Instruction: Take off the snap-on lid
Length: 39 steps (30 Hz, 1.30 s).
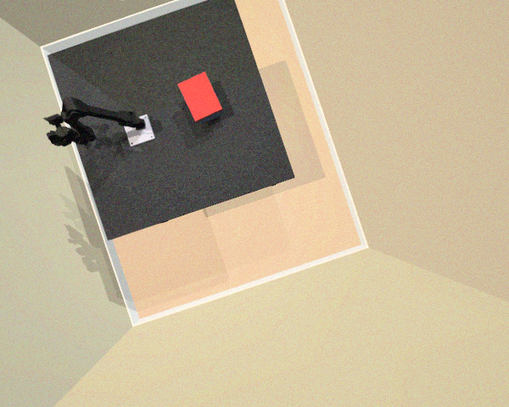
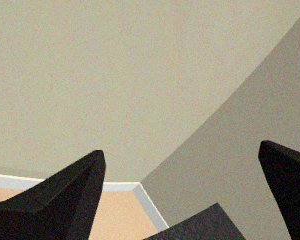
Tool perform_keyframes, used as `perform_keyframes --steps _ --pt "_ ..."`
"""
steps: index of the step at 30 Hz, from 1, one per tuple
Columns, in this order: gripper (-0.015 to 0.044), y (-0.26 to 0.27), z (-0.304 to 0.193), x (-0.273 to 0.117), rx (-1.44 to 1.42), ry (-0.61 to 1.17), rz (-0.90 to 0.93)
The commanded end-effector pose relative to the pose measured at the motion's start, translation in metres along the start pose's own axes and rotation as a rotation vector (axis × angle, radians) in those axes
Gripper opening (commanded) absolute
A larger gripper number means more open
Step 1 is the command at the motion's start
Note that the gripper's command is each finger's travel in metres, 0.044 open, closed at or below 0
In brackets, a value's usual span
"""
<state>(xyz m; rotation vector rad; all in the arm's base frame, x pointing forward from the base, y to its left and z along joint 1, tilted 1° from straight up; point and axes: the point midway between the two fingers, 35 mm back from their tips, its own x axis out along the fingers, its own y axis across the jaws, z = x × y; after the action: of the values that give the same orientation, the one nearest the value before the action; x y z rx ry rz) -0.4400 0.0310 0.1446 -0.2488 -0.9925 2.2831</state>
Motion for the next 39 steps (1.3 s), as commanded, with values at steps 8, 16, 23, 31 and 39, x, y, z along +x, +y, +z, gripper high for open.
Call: perform_keyframes --steps 8,16,23,31,39 --pt "0.0235 -0.037 0.036 0.004 0.0 0.0 0.0" --pt "0.0235 0.009 0.099 -0.057 0.128 -0.167 0.234" --pt "0.0235 0.043 0.15 -0.136 0.246 -0.301 0.493" --pt "0.0235 0.065 0.19 -0.242 0.376 -0.402 0.823" --pt "0.0235 0.063 0.205 -0.37 0.481 -0.441 1.223"
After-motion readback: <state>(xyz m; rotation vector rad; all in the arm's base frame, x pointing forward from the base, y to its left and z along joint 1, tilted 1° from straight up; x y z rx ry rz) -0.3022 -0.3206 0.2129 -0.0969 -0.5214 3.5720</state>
